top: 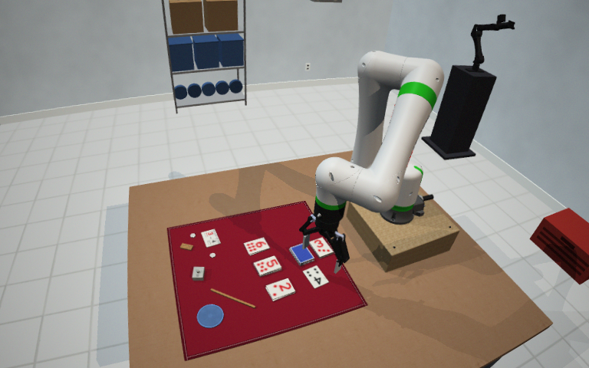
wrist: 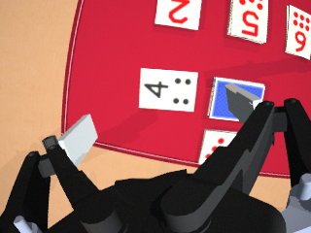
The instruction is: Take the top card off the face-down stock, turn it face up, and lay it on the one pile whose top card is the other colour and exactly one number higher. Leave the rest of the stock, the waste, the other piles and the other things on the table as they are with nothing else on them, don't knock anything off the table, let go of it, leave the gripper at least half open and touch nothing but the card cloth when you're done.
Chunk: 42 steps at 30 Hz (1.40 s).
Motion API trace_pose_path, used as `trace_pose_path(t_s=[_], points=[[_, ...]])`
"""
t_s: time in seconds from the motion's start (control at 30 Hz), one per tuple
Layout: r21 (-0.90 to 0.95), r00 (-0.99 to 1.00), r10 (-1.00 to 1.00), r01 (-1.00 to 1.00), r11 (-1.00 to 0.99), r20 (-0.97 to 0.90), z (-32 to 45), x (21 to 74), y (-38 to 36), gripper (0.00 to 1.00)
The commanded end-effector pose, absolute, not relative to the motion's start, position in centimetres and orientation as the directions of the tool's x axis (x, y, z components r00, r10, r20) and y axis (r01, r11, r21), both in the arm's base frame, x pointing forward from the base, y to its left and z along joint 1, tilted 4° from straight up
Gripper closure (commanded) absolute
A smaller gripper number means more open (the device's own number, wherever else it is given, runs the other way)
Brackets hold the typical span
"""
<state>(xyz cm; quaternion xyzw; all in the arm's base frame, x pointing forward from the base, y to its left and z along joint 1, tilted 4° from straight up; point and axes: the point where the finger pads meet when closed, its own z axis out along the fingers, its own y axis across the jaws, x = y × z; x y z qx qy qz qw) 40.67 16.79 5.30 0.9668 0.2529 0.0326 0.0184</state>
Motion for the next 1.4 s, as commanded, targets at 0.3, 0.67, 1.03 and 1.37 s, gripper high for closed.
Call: trace_pose_path(t_s=[0.3,0.67,1.03,1.37], points=[[0.019,0.997,0.002,0.001,-1.0,0.073,4.4,40.8,16.5,0.0],[-0.013,0.907,-0.415,-0.415,-0.91,0.074,3.5,40.9,16.2,0.0],[-0.048,0.589,-0.806,-0.805,-0.592,0.058,2.6,41.0,15.9,0.0],[-0.065,0.27,-0.962,-0.96,-0.272,0.037,1.9,41.1,15.7,0.0]])
